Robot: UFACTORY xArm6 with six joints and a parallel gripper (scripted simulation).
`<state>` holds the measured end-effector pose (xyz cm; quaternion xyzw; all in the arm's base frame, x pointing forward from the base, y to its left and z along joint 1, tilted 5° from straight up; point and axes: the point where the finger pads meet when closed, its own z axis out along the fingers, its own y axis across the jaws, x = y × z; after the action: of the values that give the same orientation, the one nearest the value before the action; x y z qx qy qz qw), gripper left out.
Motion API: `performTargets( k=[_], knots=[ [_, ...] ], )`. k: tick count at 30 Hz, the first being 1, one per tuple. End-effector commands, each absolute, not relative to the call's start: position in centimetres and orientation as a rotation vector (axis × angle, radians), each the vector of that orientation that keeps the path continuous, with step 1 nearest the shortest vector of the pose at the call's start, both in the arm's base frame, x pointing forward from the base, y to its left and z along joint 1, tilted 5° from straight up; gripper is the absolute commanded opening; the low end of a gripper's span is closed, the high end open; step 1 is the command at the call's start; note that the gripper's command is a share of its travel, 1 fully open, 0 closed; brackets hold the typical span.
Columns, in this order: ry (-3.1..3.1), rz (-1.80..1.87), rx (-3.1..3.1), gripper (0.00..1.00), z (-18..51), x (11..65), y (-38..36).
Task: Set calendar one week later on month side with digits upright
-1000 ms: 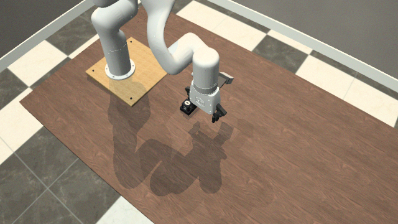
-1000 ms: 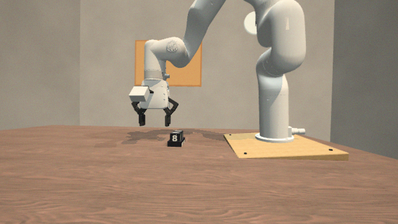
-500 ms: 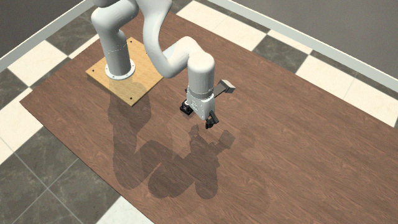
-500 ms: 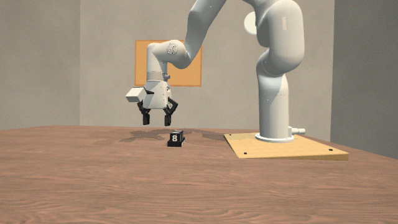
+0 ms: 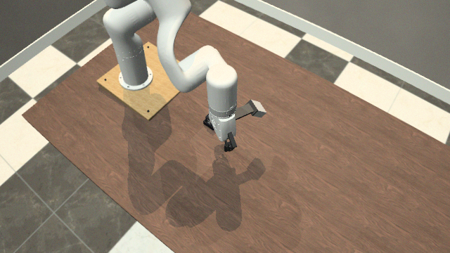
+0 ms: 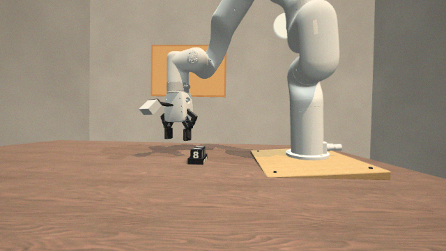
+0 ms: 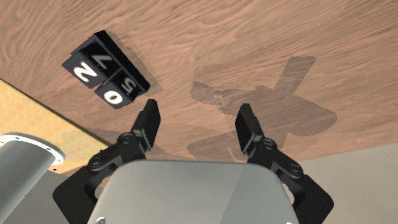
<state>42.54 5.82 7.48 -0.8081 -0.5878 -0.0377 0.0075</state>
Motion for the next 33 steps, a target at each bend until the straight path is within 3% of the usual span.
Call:
performTargets(
  k=[1, 33],
  knots=[
    [-1.835, -0.122, -2.532, 1.0, 7.4, 42.7, 5.7],
    [-1.835, -0.122, -2.532, 1.0, 4.5, 42.9, 5.8]
  ],
)
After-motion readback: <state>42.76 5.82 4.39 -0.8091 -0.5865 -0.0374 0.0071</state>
